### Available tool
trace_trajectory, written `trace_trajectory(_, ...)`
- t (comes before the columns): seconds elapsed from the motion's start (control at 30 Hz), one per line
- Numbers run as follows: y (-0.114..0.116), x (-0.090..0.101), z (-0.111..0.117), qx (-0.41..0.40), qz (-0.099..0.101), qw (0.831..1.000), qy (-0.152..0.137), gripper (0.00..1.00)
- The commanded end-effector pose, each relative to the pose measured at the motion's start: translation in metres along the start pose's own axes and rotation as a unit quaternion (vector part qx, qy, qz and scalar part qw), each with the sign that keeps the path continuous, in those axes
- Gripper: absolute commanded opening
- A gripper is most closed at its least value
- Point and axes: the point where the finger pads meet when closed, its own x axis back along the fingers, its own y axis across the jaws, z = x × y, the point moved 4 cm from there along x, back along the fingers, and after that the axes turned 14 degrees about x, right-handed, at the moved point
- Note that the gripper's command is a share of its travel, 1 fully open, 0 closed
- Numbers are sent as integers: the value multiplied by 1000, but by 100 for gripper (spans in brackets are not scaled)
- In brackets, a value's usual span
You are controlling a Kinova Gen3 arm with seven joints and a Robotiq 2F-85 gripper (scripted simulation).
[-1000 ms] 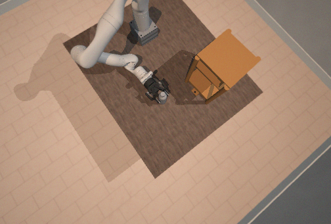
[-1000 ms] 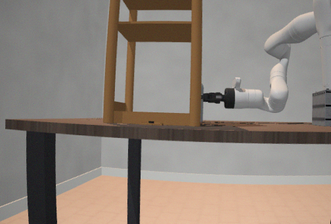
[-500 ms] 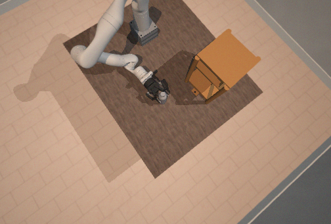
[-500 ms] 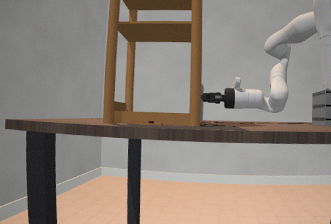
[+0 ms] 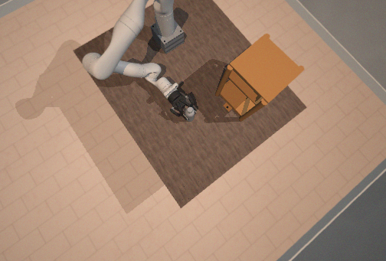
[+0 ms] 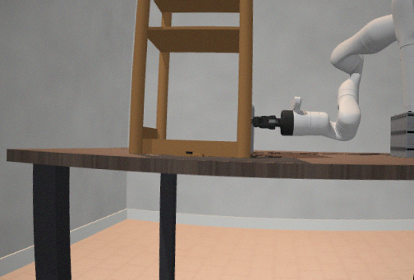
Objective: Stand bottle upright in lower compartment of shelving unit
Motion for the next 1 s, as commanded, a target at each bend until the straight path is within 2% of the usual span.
trace_trajectory(0.0,0,0,1,1,0,1000,1,0)
trace_trajectory(0.57,1,0,2,1,0,1000,1,0)
trace_trajectory(0.97,5,0,21,1,0,1000,1,0)
